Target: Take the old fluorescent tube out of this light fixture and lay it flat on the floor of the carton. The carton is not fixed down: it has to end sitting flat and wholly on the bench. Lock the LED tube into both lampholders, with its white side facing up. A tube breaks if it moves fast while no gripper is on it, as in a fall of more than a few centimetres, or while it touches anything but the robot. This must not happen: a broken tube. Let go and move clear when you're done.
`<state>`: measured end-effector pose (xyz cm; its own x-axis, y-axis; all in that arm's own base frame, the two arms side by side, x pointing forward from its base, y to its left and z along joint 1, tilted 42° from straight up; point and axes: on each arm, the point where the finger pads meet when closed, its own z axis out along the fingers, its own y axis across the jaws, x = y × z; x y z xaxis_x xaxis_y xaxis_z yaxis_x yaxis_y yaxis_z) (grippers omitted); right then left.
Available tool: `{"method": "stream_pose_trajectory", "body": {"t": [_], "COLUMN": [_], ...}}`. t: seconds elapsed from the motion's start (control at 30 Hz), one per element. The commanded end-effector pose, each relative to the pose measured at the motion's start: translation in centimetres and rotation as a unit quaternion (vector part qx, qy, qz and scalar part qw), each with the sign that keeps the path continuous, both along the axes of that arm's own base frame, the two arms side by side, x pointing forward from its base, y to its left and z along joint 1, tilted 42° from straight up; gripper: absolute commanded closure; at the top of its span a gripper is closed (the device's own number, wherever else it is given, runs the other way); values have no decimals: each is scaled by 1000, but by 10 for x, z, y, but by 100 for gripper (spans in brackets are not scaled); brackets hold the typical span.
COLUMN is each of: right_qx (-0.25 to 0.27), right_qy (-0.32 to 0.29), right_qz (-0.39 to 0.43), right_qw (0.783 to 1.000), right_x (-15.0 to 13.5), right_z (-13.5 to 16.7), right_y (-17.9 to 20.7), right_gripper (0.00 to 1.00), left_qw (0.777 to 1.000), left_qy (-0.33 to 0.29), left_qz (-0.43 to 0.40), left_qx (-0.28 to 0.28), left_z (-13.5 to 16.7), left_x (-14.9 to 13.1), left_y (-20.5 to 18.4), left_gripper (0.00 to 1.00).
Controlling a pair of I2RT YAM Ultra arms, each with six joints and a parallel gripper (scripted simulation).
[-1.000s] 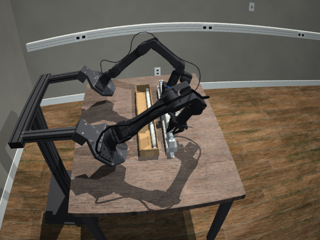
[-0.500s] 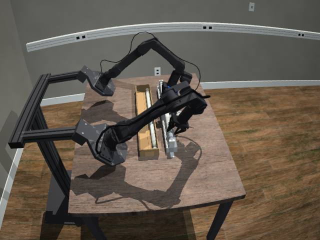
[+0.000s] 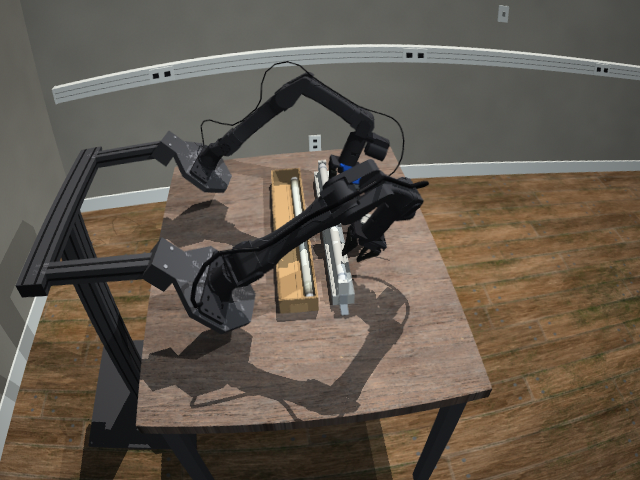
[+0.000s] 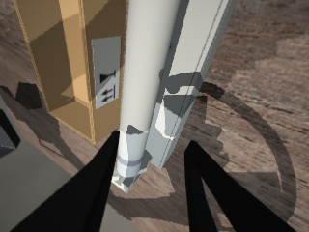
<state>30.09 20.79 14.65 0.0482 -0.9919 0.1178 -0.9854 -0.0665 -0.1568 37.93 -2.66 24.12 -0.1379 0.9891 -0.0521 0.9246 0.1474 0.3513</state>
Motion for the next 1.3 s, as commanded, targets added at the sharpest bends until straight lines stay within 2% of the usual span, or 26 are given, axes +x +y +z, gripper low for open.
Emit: {"method": "stream_pose_trajectory", "body": {"t": [0.0, 0.1, 0.13, 0.2, 0.27, 0.3, 0.4, 0.47, 0.5, 0.53, 0.77, 1.03, 1.27], "right_qx": [-9, -6, 16, 16, -2, 6, -1, 12, 11, -5, 1, 4, 11], "right_qy": [15, 11, -11, -11, 10, 1, 9, -7, -6, -3, -41, -126, -224], "right_qz": [12, 13, 18, 18, 21, 21, 22, 22, 22, 20, 19, 30, 36], "right_qw": [1000, 1000, 1000, 1000, 1000, 1000, 1000, 1000, 1000, 1000, 999, 992, 974], "right_x": [-14, -17, -11, -11, -22, -19, -22, -16, -16, -19, -11, -11, -16], "right_z": [15, 29, 35, 35, 21, 27, 22, 33, 32, 20, 21, 21, 19], "right_y": [7, 7, 12, 12, 4, 7, 5, 10, 9, 4, 9, 12, 12], "right_gripper": [51, 51, 51, 51, 51, 51, 51, 51, 51, 51, 51, 51, 51], "left_qw": [1000, 1000, 1000, 1000, 1000, 1000, 1000, 1000, 1000, 1000, 999, 991, 973], "left_qy": [17, 13, -19, -19, 0, -3, -4, -14, -24, -13, -47, -132, -229], "left_qz": [-6, -6, -14, -14, -16, -16, -15, -13, -12, -15, -3, 0, 8], "left_qx": [-4, -4, -5, -5, -3, -3, -3, -4, -5, -1, 6, 22, 35], "left_z": [12, 25, 34, 34, 20, 22, 23, 26, 30, 22, 24, 28, 26], "left_x": [-11, -17, -12, -12, -19, -18, -19, -13, -11, -16, -8, -4, -10], "left_y": [-8, -7, -8, -8, -7, -7, -7, -5, -5, -7, -4, -6, -7], "left_gripper": [51, 51, 51, 51, 51, 51, 51, 51, 51, 51, 51, 51, 51]}}
